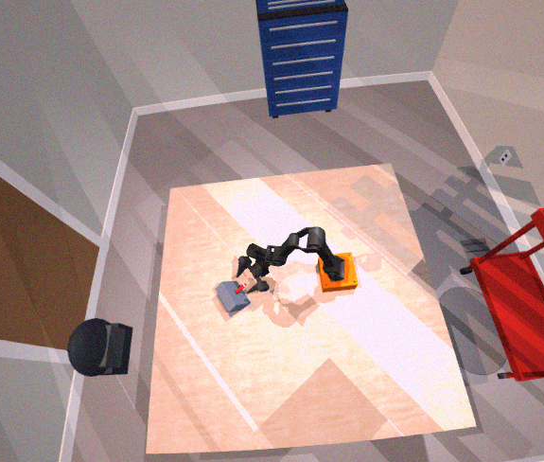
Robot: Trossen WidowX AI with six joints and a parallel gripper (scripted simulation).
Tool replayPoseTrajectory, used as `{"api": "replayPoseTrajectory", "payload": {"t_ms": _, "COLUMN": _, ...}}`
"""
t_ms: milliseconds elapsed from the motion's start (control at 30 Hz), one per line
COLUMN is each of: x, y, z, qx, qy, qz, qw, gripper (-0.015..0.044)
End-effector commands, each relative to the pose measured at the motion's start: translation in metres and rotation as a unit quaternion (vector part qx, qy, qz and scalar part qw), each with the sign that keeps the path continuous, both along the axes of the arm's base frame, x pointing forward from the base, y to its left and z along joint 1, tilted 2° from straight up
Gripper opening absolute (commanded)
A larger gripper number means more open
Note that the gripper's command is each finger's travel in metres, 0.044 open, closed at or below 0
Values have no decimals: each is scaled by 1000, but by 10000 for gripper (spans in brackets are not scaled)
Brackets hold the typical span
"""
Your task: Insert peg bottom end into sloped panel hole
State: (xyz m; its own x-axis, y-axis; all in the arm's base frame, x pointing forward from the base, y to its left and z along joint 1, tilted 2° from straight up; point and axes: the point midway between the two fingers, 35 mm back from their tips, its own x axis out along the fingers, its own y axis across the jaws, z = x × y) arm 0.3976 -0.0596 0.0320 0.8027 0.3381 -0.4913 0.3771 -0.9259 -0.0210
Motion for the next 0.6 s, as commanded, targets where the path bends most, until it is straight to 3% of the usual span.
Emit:
{"api": "replayPoseTrajectory", "payload": {"t_ms": 0, "x": -4, "y": -2, "z": 4, "qx": -2, "qy": -2, "qz": 2, "qw": 1000, "gripper": 440}}
{"api": "replayPoseTrajectory", "payload": {"t_ms": 567, "x": -22, "y": -12, "z": 15, "qx": -3, "qy": -3, "qz": 1, "qw": 1000, "gripper": 440}}
